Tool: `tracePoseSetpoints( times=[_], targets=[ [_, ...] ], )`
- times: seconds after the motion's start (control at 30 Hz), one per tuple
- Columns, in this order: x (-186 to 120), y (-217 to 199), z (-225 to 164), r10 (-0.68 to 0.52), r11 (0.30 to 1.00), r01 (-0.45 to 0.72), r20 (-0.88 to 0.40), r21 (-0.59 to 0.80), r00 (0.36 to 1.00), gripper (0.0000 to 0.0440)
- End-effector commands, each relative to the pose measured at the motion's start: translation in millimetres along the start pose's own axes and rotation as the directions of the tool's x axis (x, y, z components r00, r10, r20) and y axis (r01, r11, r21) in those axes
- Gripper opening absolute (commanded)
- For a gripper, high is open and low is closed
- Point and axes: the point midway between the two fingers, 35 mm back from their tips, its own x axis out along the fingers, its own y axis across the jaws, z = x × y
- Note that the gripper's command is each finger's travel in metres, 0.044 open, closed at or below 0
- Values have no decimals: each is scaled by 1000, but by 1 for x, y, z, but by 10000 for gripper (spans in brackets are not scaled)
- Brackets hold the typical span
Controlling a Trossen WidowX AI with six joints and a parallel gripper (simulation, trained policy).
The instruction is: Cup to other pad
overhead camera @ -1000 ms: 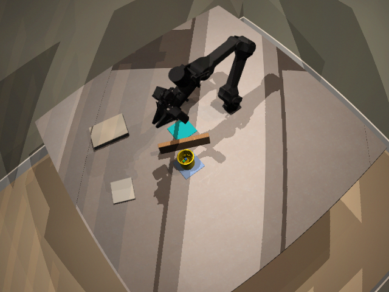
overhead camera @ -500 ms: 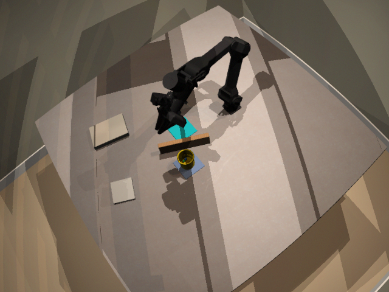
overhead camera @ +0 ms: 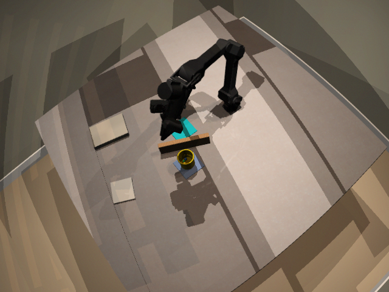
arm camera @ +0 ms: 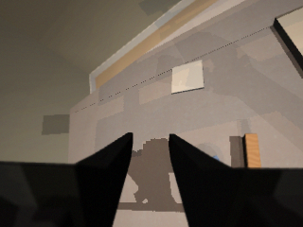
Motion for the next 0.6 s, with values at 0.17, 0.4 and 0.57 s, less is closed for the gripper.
tracePoseSetpoints(
  times=[0.17,0.4,0.57],
  targets=[
    [11,3,-13,-72,990,84,-108,109,991,147],
    [18,0,-23,-139,970,171,-184,172,973,142],
    [23,-4,-31,-191,949,240,-234,203,953,136]
  ],
)
